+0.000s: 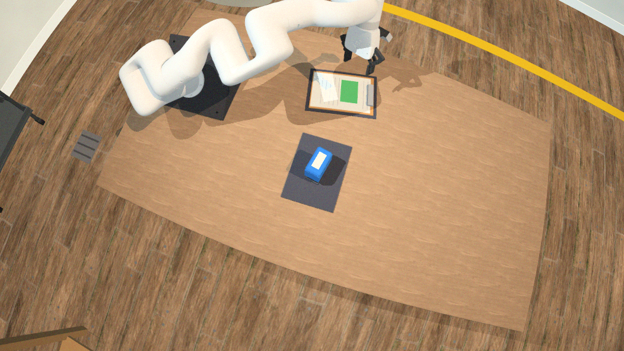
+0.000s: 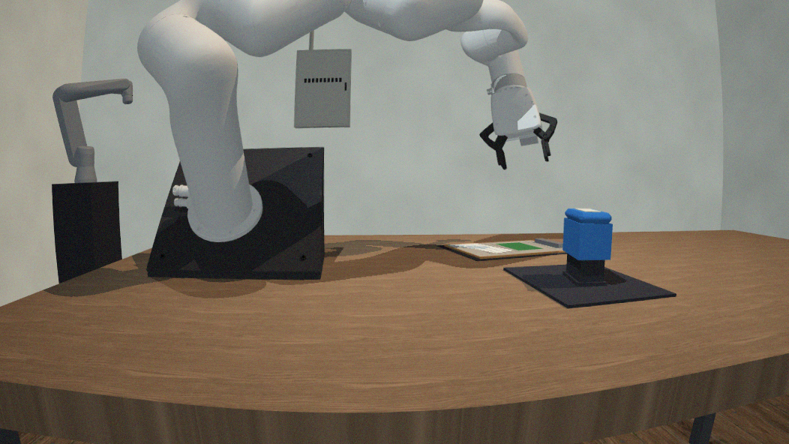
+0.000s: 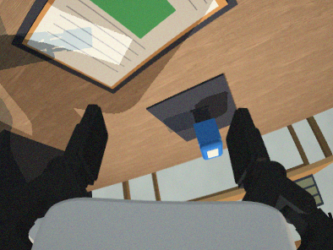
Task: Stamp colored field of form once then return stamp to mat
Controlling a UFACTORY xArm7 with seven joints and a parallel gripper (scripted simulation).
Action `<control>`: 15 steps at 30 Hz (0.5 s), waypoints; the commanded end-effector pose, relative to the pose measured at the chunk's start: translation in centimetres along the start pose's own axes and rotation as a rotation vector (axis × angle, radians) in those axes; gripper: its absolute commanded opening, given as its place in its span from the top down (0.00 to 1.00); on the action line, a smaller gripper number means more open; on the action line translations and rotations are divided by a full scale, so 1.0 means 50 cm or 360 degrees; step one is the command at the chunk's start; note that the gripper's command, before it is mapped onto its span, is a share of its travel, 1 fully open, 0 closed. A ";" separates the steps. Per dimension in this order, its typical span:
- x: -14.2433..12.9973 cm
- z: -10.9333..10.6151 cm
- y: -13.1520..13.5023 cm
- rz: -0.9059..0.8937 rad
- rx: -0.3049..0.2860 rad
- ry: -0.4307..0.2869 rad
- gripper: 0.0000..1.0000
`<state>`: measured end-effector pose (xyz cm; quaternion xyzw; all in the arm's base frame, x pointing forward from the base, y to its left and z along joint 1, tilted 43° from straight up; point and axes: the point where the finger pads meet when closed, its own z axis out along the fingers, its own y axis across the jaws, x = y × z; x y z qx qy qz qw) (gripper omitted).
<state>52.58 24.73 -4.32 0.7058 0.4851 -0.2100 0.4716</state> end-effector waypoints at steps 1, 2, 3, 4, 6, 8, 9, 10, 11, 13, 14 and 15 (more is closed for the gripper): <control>-0.028 0.003 0.038 -0.0051 0.0018 0.0076 0.00; -0.062 0.016 0.074 -0.0090 0.0049 0.0100 0.00; -0.062 0.016 0.074 -0.0090 0.0049 0.0100 0.00; -0.062 0.016 0.074 -0.0090 0.0049 0.0100 0.00; -0.101 0.032 0.109 -0.0130 0.0081 0.0126 0.00; -0.101 0.032 0.109 -0.0130 0.0081 0.0126 0.00; -0.143 0.050 0.142 -0.0171 0.0112 0.0156 0.00; -0.143 0.050 0.142 -0.0171 0.0112 0.0156 0.00; -0.143 0.050 0.142 -0.0171 0.0112 0.0156 0.00; -0.189 0.069 0.171 -0.0212 0.0141 0.0188 0.00; -0.189 0.069 0.171 -0.0212 0.0141 0.0188 0.00; -0.189 0.069 0.171 -0.0212 0.0141 0.0188 0.00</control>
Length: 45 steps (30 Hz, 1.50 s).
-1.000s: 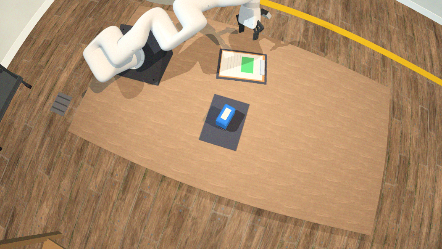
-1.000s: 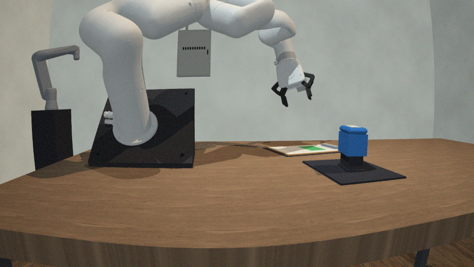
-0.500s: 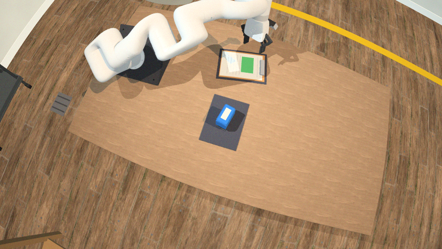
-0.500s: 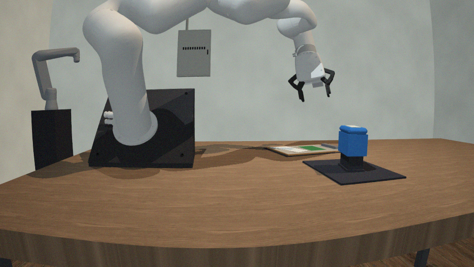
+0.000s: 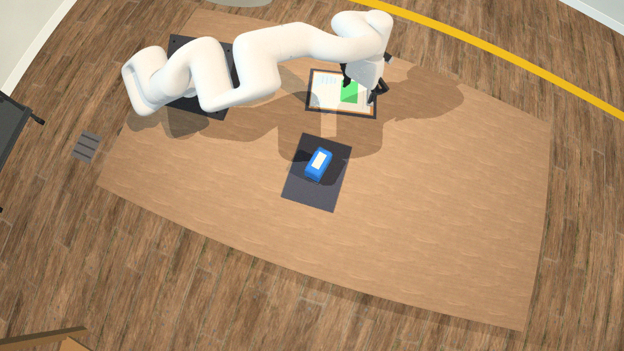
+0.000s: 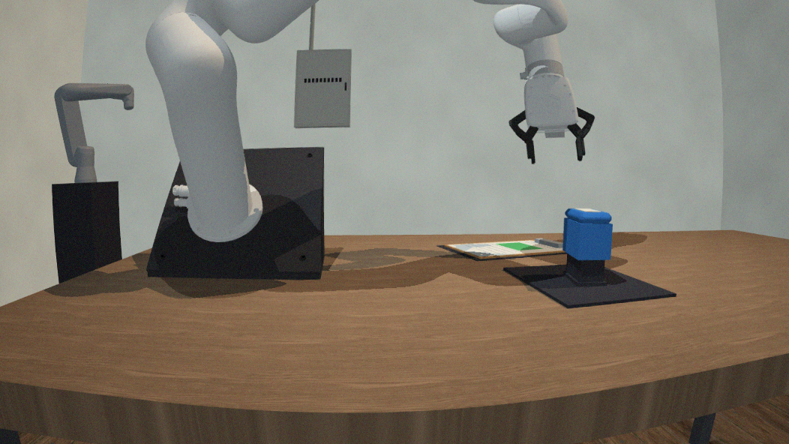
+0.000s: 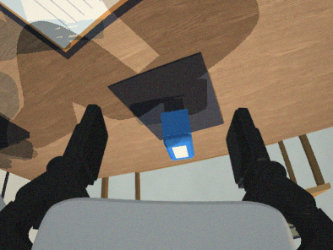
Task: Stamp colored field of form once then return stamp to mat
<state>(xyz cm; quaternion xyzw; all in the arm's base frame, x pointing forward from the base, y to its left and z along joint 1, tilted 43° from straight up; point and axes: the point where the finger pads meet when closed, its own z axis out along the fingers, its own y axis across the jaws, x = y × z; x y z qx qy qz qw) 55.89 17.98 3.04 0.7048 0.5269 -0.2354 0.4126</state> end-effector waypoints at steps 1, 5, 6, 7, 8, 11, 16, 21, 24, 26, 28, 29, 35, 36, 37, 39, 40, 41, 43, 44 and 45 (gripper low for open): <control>-0.097 0.021 0.050 -0.0083 0.0021 0.0123 0.00; -0.147 0.037 0.065 -0.0121 0.0044 0.0158 0.00; -0.147 0.037 0.065 -0.0121 0.0044 0.0158 0.00; -0.147 0.037 0.065 -0.0121 0.0044 0.0158 0.00; -0.196 0.054 0.076 -0.0157 0.0063 0.0192 0.00; -0.242 0.070 0.081 -0.0190 0.0079 0.0224 0.00; -0.320 0.099 0.082 -0.0246 0.0099 0.0283 0.00; -0.376 0.121 0.075 -0.0285 0.0109 0.0327 0.00; -0.409 0.134 0.067 -0.0309 0.0113 0.0354 0.00; -0.423 0.139 0.064 -0.0319 0.0114 0.0366 0.00; -0.426 0.140 0.063 -0.0320 0.0114 0.0368 0.00; -0.426 0.140 0.063 -0.0320 0.0114 0.0368 0.00; -0.426 0.140 0.063 -0.0320 0.0114 0.0368 0.00; -0.426 0.140 0.063 -0.0320 0.0114 0.0368 0.00; -0.426 0.140 0.063 -0.0320 0.0114 0.0368 0.00; -0.426 0.140 0.063 -0.0320 0.0114 0.0368 0.00; -0.426 0.140 0.063 -0.0320 0.0114 0.0368 0.00; -0.426 0.140 0.063 -0.0320 0.0114 0.0368 0.00; -0.426 0.140 0.063 -0.0320 0.0114 0.0368 0.00; -0.426 0.140 0.063 -0.0320 0.0114 0.0368 0.00; -0.426 0.140 0.063 -0.0320 0.0114 0.0368 0.00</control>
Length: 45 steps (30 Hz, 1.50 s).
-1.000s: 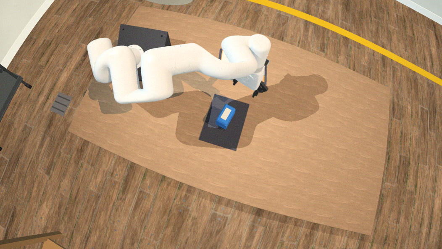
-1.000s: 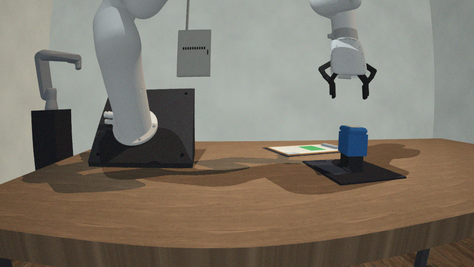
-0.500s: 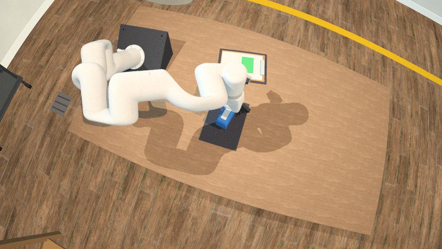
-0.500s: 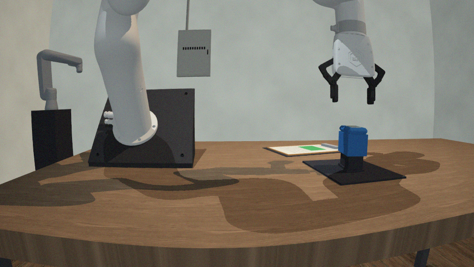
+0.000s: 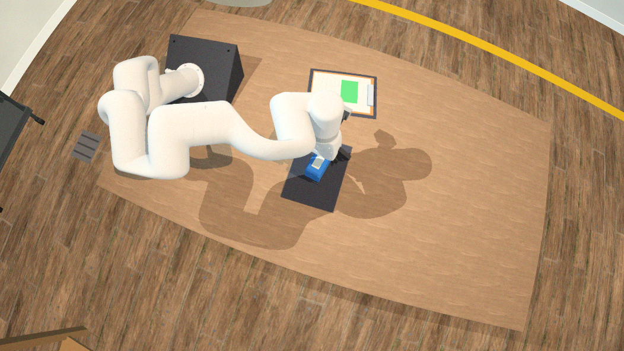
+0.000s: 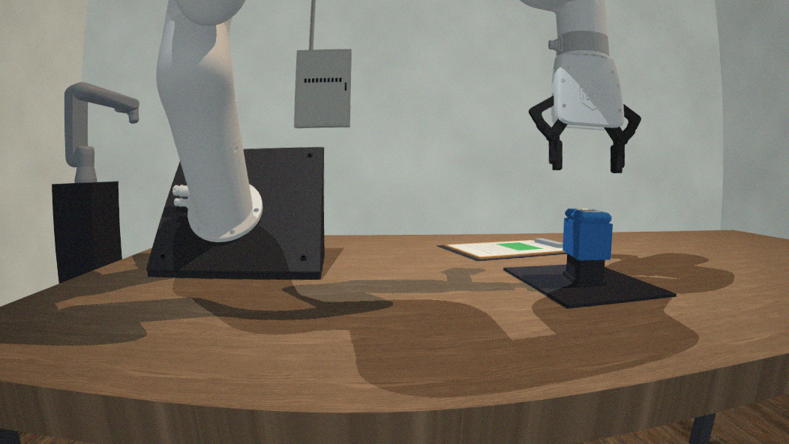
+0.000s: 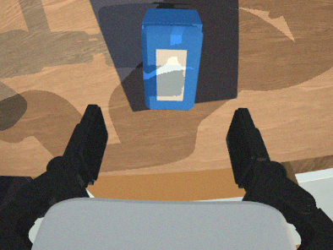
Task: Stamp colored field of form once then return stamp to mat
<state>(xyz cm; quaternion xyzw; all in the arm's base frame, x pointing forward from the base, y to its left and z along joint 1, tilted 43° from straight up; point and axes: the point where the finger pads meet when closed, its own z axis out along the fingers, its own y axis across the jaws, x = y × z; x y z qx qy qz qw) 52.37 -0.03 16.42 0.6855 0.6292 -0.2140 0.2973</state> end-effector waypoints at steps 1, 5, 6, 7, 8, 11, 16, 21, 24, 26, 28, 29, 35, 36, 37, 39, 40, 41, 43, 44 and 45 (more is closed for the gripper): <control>0.001 -0.006 0.002 0.0000 -0.0008 0.0004 0.00; 0.001 -0.065 0.003 0.0001 -0.0008 0.0002 0.00; 0.001 -0.083 0.003 0.0001 -0.0008 0.0003 0.00; 0.001 -0.097 0.002 0.0001 -0.0008 0.0003 0.00; 0.001 -0.097 0.002 0.0001 -0.0008 0.0003 0.00; 0.001 -0.104 0.001 0.0000 -0.0007 0.0004 0.00; 0.002 -0.105 0.001 -0.0007 -0.0008 0.0004 0.00; 0.049 -0.108 -0.002 -0.0247 -0.0015 -0.0006 0.00; 0.119 -0.112 -0.012 -0.0559 -0.0021 -0.0016 0.00; 0.119 -0.112 -0.012 -0.0559 -0.0021 -0.0016 0.00; 0.181 -0.115 -0.025 -0.0811 -0.0026 -0.0023 0.00; 0.215 -0.116 -0.033 -0.0876 -0.0028 -0.0025 0.00; 0.344 -0.115 -0.091 -0.1313 -0.0039 -0.0028 0.00; 0.366 -0.114 -0.103 -0.1389 -0.0041 -0.0027 0.00; 0.387 -0.114 -0.115 -0.1463 -0.0042 -0.0026 0.00; 0.427 -0.112 -0.138 -0.1609 -0.0044 -0.0025 0.00; 0.447 -0.111 -0.150 -0.1683 -0.0045 -0.0024 0.00; 0.467 -0.110 -0.161 -0.1757 -0.0046 -0.0023 0.00; 0.467 -0.110 -0.161 -0.1757 -0.0046 -0.0023 0.00; 0.529 -0.108 -0.193 -0.1976 -0.0047 -0.0020 0.00; 0.547 -0.107 -0.203 -0.2039 -0.0047 -0.0018 0.00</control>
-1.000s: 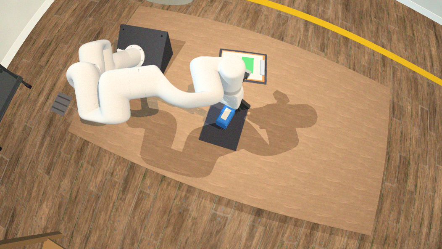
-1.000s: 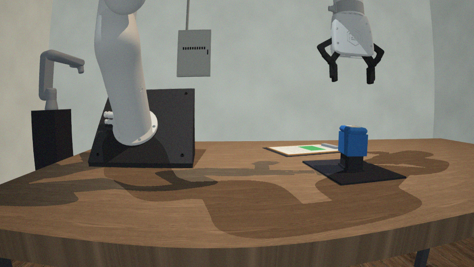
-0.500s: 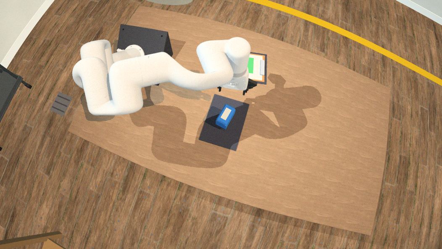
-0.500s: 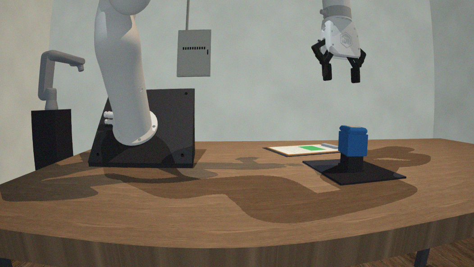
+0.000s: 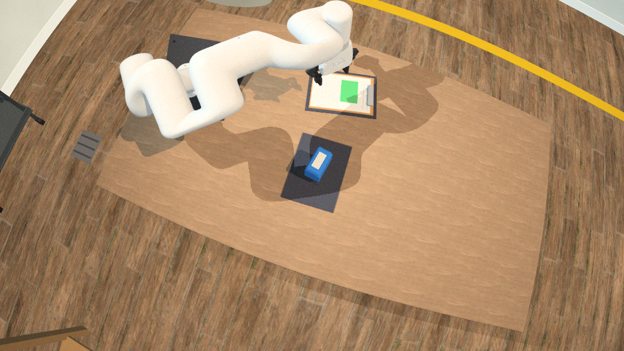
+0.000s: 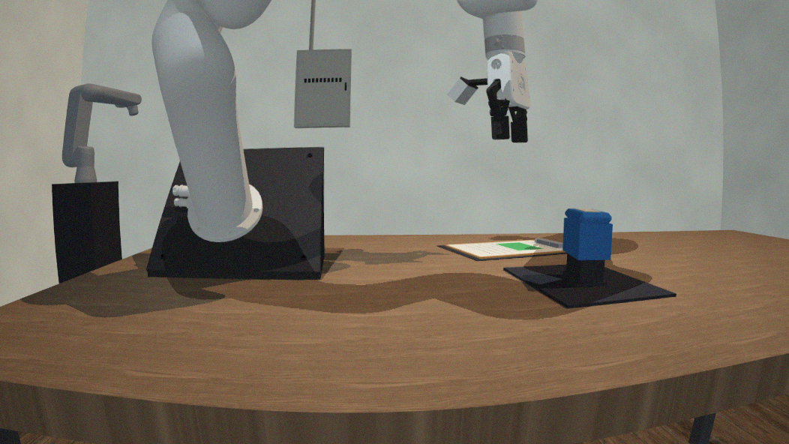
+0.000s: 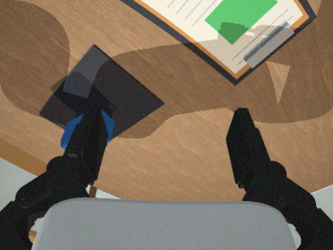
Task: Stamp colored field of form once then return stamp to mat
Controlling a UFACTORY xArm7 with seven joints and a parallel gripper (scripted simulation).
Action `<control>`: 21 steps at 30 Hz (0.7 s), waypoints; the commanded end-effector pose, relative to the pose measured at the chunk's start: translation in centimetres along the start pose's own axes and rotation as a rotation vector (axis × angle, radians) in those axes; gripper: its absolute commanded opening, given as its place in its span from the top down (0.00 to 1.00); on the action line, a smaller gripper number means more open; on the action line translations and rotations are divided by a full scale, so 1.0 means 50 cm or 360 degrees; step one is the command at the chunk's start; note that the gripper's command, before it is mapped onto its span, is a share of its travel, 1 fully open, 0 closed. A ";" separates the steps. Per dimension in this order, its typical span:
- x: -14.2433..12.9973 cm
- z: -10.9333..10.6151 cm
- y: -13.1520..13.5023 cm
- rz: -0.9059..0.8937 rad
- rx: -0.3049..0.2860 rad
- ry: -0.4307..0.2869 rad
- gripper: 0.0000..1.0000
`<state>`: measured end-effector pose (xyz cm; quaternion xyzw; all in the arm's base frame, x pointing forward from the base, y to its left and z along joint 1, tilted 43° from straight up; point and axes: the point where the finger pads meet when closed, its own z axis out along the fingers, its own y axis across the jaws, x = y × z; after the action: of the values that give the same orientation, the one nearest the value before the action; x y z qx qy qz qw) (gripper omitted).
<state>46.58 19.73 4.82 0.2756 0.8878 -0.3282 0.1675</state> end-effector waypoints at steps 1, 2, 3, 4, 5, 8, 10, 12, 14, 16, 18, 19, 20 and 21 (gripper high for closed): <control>0.112 0.000 0.087 -0.0444 -0.0004 0.0015 0.00; 0.127 0.001 0.097 -0.0507 -0.0006 0.0016 0.00; 0.128 0.001 0.098 -0.0575 -0.0008 0.0018 0.00; 0.129 0.001 0.098 -0.0648 -0.0010 0.0019 0.00; 0.129 0.001 0.098 -0.0722 -0.0012 0.0021 0.00; 0.129 0.002 0.098 -0.0937 -0.0014 0.0026 0.00; 0.128 0.032 0.099 -0.1068 -0.0012 0.0028 0.00; 0.129 0.090 0.099 -0.1195 -0.0008 0.0032 0.00; 0.130 0.118 0.098 -0.1260 -0.0005 0.0036 0.00; 0.131 0.137 0.096 -0.1419 0.0006 0.0050 0.00; 0.132 0.149 0.095 -0.1420 0.0006 0.0051 0.00; 0.132 0.149 0.095 -0.1420 0.0006 0.0051 0.00; 0.132 0.149 0.095 -0.1420 0.0006 0.0051 0.00; 0.132 0.149 0.095 -0.1420 0.0006 0.0051 0.00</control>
<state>44.74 20.34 -5.45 -0.1010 0.9236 -0.3697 0.0063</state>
